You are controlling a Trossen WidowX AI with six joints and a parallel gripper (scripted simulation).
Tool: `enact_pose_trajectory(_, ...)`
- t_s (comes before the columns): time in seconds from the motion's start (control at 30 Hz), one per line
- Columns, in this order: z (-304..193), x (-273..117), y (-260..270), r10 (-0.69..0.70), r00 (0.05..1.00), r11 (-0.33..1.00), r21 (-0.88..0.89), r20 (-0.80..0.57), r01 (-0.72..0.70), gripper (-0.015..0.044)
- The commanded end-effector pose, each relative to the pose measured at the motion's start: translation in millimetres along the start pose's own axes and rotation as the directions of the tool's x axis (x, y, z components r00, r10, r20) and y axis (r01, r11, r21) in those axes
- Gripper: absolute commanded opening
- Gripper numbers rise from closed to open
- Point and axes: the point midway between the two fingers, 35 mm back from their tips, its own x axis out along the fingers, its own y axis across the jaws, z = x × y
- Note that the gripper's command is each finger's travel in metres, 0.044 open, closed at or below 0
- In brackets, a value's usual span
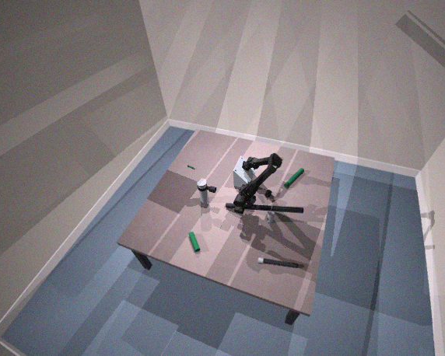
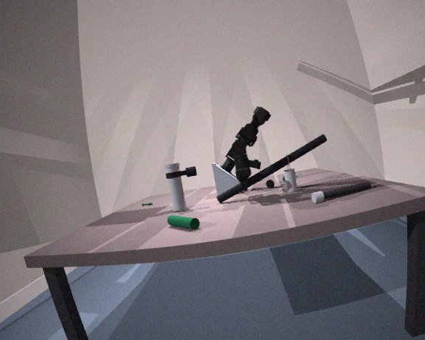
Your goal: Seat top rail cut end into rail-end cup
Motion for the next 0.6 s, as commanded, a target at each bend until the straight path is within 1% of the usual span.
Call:
enact_pose_trajectory(0.0,0,-2,0,0.001,1.000,1.000,0.003,0.005,-0.001,0.0032)
enact_pose_trajectory(0.03,0,-4,0,0.001,1.000,1.000,0.003,0.005,-0.001,0.0006)
enact_pose_trajectory(0.07,0,-5,0,0.001,1.000,1.000,0.003,0.005,-0.001,0.0000)
enact_pose_trajectory(0.2,-4,-10,-1,-0.002,1.000,1.000,0.002,-0.023,0.002,0.0000)
enact_pose_trajectory(0.37,-19,-33,-4,-0.009,0.989,1.000,-0.003,-0.145,0.009,0.0000)
enact_pose_trajectory(0.57,-39,-68,-3,-0.004,0.951,1.000,-0.002,-0.308,0.004,0.0000)
